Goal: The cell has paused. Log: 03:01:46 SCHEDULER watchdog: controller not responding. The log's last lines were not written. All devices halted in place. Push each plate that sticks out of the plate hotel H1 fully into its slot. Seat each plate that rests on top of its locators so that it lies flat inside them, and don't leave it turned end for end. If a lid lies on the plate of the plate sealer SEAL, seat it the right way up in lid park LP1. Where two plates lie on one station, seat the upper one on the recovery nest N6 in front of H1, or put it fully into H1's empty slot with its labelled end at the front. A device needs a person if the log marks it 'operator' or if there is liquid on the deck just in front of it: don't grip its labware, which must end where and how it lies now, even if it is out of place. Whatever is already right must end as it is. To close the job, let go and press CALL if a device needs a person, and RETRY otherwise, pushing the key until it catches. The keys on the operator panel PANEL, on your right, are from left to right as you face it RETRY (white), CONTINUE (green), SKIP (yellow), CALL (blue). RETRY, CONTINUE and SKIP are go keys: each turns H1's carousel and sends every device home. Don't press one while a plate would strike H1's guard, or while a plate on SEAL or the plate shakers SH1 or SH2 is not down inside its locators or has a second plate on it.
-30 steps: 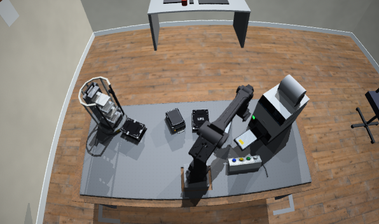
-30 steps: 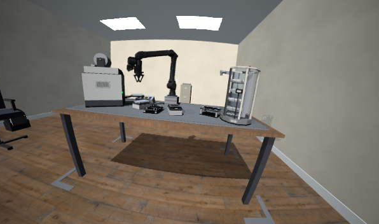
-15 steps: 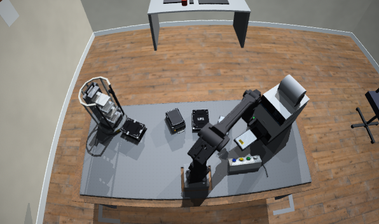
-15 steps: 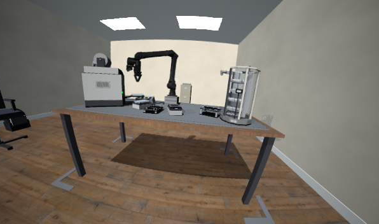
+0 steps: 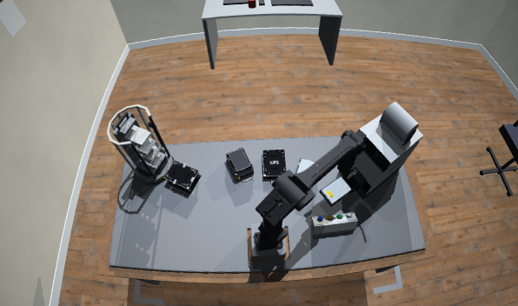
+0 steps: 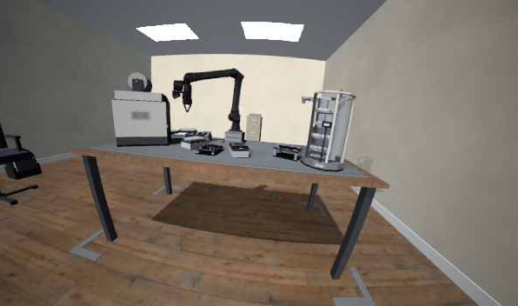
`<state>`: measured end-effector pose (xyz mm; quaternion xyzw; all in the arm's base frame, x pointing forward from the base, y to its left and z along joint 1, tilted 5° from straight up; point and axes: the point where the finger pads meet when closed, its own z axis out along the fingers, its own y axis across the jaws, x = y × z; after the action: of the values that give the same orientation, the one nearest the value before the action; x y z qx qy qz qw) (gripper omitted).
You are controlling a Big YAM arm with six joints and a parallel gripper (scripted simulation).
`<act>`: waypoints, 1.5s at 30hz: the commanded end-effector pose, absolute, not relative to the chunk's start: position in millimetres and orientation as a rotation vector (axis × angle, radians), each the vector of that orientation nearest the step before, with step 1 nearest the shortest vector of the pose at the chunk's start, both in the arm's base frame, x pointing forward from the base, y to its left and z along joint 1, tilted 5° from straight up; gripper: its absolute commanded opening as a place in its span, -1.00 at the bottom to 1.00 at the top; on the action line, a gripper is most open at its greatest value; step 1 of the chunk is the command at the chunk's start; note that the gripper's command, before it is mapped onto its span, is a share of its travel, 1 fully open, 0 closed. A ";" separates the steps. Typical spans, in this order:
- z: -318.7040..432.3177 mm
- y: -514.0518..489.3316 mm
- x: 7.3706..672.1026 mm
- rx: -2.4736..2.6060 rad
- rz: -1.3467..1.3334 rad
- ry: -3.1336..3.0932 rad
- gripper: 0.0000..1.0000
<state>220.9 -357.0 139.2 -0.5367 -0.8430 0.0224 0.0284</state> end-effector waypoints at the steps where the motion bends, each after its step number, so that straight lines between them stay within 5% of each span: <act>1: 144.5 -356.1 208.0 -1.633 0.067 -2.610 1.00; 45: 144.8 -366.0 191.0 -1.696 0.067 -2.568 1.00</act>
<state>192.8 -373.0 140.7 -0.5471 -0.8363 0.0227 0.0289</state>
